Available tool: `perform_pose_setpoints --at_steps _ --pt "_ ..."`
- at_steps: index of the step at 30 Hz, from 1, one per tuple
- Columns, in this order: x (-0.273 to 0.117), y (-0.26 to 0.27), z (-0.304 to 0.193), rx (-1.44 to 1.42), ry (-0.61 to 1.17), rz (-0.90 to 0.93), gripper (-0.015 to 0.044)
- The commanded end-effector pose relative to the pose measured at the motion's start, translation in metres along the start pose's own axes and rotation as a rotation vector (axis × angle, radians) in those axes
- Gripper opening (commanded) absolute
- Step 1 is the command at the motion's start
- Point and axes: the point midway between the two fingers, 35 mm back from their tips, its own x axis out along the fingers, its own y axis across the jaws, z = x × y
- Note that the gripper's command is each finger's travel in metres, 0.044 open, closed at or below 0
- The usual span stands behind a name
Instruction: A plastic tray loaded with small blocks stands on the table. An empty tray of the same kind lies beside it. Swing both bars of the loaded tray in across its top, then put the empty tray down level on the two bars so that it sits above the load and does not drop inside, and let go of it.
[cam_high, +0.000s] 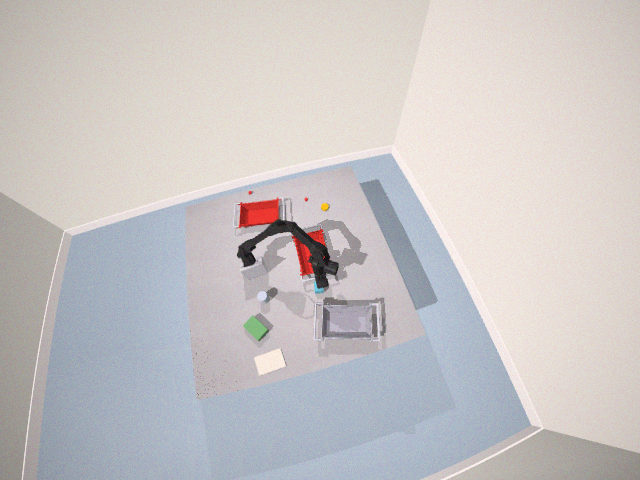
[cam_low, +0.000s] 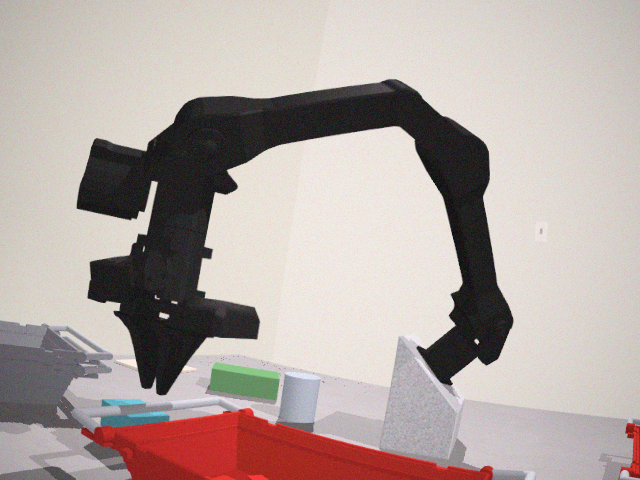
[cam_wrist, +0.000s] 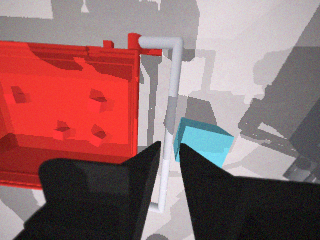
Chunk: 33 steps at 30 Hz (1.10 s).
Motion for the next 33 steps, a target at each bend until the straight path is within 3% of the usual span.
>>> perform_pose_setpoints --at_steps 1,10,18,33 --pt "0.028 0.001 -0.003 0.009 0.011 0.013 0.0087" --pt "0.040 0.002 -0.004 0.009 0.012 0.014 0.0087" --pt "0.015 0.015 -0.003 0.010 0.012 0.014 0.0087" --pt "0.005 0.043 -0.003 0.010 0.013 0.016 0.0087"
